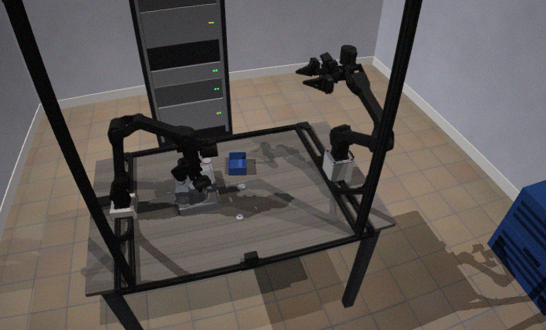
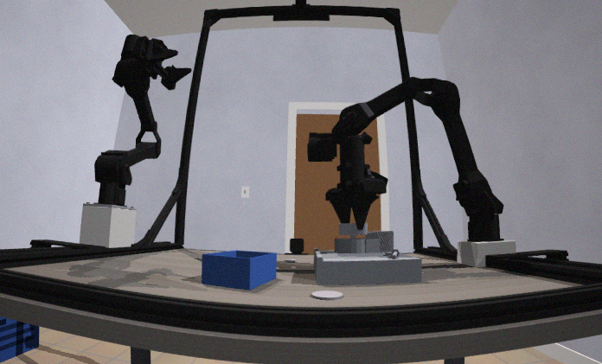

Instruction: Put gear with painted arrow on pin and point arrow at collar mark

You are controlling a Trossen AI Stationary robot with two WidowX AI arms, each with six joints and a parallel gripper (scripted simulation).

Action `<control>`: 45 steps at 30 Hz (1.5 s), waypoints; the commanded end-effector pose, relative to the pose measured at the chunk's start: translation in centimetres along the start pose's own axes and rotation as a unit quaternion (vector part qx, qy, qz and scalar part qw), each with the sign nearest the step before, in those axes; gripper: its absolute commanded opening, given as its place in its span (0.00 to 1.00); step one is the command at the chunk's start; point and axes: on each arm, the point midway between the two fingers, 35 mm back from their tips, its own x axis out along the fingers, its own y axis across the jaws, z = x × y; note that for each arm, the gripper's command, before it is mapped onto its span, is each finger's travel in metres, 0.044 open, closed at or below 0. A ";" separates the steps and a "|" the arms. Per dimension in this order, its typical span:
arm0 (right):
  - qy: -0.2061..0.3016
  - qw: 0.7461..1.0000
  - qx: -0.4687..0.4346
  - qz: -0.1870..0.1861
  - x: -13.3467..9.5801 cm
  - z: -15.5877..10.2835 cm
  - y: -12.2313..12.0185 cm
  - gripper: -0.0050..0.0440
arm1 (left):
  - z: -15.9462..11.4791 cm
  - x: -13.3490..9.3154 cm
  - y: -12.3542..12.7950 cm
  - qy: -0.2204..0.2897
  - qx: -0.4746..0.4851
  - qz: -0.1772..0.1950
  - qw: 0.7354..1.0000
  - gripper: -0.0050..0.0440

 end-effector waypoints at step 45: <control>0.000 1.000 0.000 0.003 0.0 0.0 0.1 0.92 | 0.1 1.3 0.0 -0.001 0.088 0.000 0.996 0.10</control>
